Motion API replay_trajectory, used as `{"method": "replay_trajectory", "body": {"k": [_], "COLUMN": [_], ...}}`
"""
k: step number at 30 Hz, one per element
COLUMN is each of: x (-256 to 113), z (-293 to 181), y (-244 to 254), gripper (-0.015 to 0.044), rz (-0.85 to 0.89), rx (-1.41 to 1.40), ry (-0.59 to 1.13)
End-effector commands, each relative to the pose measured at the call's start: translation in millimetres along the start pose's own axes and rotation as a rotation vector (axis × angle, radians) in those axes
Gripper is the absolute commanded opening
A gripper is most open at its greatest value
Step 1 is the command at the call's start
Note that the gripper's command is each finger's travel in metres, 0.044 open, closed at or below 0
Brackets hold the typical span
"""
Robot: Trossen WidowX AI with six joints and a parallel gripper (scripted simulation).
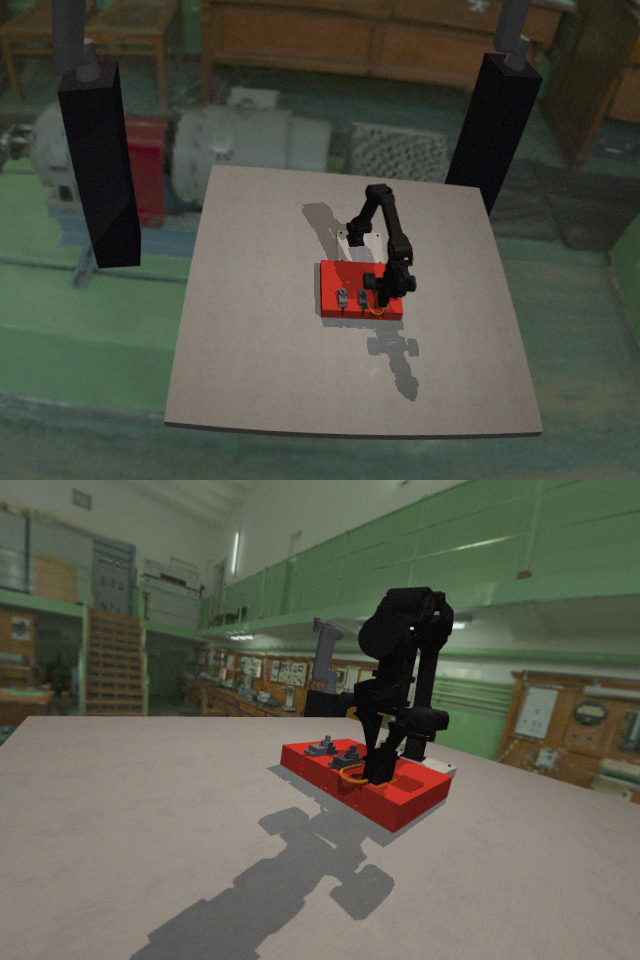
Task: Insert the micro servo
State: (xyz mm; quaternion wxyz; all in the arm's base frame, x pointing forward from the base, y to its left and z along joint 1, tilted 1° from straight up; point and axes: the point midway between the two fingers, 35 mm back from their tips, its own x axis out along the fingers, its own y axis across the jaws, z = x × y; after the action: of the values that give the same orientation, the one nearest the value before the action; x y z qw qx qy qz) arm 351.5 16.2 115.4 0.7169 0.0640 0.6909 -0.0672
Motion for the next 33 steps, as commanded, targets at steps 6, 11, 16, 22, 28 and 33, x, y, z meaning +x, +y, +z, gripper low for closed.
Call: {"method": "replay_trajectory", "body": {"k": [6, 11, 16, 22, 28, 33], "x": [8.6, 13.6, 18.6, 24.6, 30.6, 35.6], "z": [0.0, 0.0, 0.0, -0.1, -0.1, -0.1], "y": [0.0, 0.0, 0.0, 0.0, 0.0, 0.0], "gripper": [0.0, 0.0, 0.0, 0.0, 0.0, 0.0], "rz": [0.001, 0.001, 0.001, 0.001, 0.001, 0.001], "rx": [-0.003, -0.003, -0.003, -0.003, -0.003, -0.003], "ry": [0.0, 0.0, 0.0, 0.0, 0.0, 0.0]}}
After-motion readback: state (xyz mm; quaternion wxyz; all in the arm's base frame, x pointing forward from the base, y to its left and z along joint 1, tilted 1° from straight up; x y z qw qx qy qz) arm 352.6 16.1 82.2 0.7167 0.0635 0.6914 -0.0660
